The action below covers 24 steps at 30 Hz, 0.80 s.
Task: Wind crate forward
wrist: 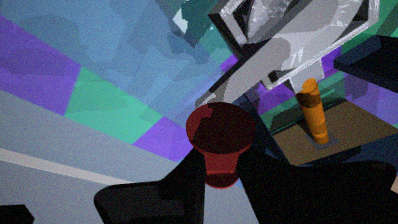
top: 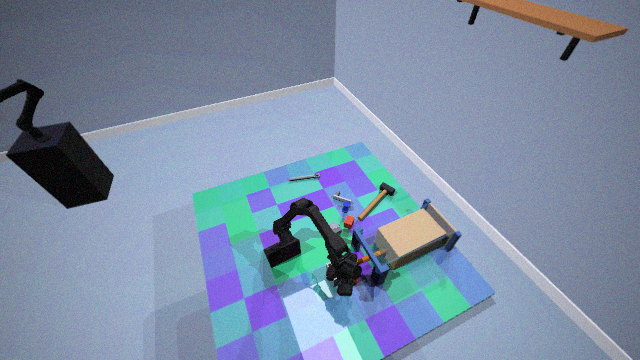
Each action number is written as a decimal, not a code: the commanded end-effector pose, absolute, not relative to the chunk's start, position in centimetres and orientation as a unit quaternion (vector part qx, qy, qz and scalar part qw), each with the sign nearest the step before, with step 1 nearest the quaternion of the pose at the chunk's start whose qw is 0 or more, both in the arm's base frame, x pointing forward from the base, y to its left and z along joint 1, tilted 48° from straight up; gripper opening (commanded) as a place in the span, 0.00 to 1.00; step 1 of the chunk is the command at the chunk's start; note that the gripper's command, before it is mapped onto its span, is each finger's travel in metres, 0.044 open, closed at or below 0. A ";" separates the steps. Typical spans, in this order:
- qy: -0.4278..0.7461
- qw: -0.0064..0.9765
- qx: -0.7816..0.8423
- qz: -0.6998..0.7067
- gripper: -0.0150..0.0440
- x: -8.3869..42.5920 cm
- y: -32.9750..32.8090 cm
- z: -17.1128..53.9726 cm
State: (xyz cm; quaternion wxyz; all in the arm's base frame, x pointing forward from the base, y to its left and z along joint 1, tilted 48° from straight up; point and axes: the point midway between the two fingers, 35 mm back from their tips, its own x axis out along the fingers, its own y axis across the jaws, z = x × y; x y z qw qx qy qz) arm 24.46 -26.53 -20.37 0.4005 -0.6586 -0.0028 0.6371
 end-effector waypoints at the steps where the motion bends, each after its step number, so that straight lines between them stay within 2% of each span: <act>1: -0.011 0.403 -0.660 0.634 0.25 25.7 -25.8 -20.4; 24: -0.012 0.404 -0.660 0.633 0.25 28.0 -24.6 -19.8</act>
